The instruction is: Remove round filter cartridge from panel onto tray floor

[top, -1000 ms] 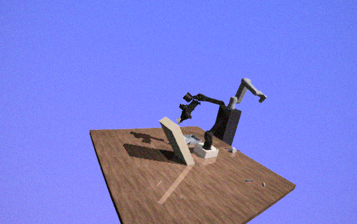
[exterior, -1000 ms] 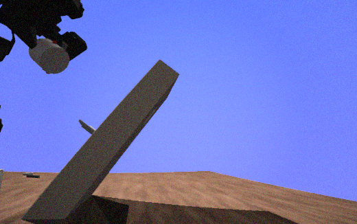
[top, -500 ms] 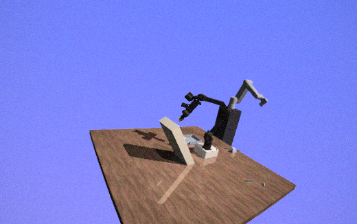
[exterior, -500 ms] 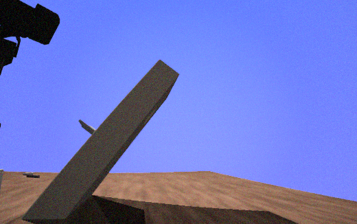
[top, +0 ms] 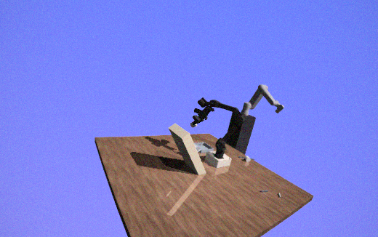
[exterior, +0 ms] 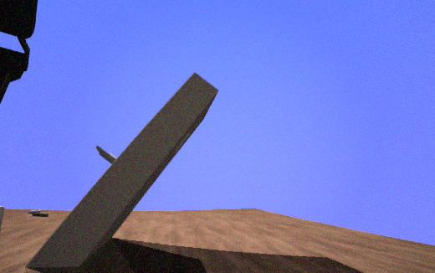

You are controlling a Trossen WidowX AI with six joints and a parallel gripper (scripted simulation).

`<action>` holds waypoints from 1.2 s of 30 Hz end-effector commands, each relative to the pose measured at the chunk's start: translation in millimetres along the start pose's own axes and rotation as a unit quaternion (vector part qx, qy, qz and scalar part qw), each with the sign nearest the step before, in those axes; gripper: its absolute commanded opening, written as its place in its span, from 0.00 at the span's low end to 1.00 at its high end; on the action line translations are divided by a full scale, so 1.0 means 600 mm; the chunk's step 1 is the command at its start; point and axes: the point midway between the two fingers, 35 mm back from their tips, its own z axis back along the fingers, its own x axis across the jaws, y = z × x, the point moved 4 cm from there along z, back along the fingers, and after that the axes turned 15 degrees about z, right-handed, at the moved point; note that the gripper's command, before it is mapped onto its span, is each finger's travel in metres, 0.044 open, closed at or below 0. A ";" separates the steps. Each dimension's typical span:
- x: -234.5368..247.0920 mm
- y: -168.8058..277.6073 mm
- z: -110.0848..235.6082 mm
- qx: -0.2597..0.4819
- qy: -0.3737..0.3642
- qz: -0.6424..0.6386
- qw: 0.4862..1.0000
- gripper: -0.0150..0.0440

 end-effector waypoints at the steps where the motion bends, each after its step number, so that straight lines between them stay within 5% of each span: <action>1: -0.021 0.011 -0.016 0.004 0.017 -0.025 1.000 0.25; 36: -0.191 0.245 -0.155 0.042 0.161 -0.271 0.948 0.25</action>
